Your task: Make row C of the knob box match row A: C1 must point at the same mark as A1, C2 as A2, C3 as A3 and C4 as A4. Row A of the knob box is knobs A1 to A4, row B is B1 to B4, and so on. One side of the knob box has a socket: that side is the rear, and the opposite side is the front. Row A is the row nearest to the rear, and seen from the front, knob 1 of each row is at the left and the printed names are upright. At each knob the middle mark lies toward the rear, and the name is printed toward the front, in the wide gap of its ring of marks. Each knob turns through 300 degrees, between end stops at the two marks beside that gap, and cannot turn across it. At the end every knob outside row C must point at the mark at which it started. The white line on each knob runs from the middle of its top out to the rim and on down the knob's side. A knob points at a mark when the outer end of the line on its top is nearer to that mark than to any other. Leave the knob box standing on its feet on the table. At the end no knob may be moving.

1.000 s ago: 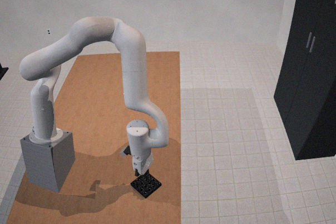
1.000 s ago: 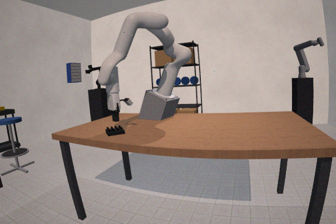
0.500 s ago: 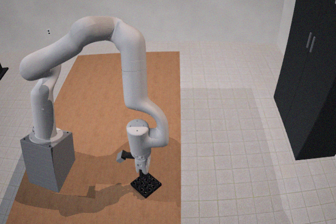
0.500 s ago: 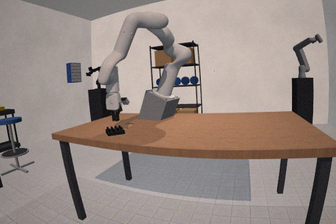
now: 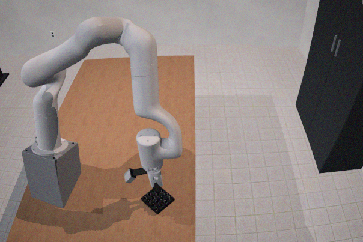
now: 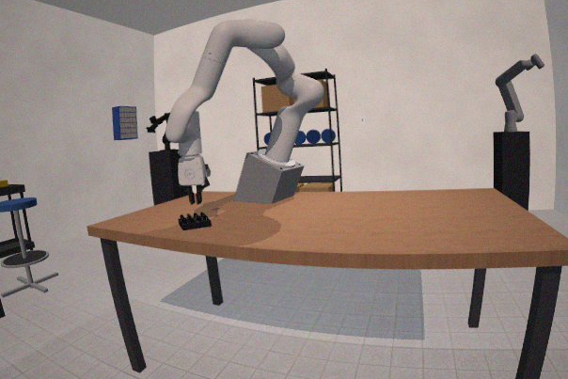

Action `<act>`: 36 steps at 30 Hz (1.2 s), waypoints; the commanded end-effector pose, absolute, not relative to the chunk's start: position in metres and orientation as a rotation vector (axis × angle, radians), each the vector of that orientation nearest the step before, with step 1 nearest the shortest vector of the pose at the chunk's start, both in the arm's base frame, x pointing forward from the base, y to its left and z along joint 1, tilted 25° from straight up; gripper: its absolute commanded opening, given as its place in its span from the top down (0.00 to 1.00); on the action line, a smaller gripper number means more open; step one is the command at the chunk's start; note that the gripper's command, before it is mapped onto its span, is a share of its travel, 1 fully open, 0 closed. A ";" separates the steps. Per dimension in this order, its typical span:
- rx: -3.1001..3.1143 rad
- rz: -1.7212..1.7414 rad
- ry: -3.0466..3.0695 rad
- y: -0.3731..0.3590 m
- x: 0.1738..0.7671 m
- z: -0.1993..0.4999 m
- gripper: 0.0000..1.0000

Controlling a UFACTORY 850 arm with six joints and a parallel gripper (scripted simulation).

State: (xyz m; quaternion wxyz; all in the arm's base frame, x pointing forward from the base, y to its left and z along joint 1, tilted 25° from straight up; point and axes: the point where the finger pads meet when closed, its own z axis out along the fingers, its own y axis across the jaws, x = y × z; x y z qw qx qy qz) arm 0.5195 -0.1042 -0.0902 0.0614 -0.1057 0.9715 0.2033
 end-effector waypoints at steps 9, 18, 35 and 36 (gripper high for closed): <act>-0.664 0.566 2.812 -0.105 0.520 -0.088 0.81; -0.666 0.566 2.811 -0.105 0.520 -0.088 0.81; -0.666 0.566 2.811 -0.105 0.520 -0.088 0.81; -0.666 0.566 2.811 -0.105 0.520 -0.088 0.81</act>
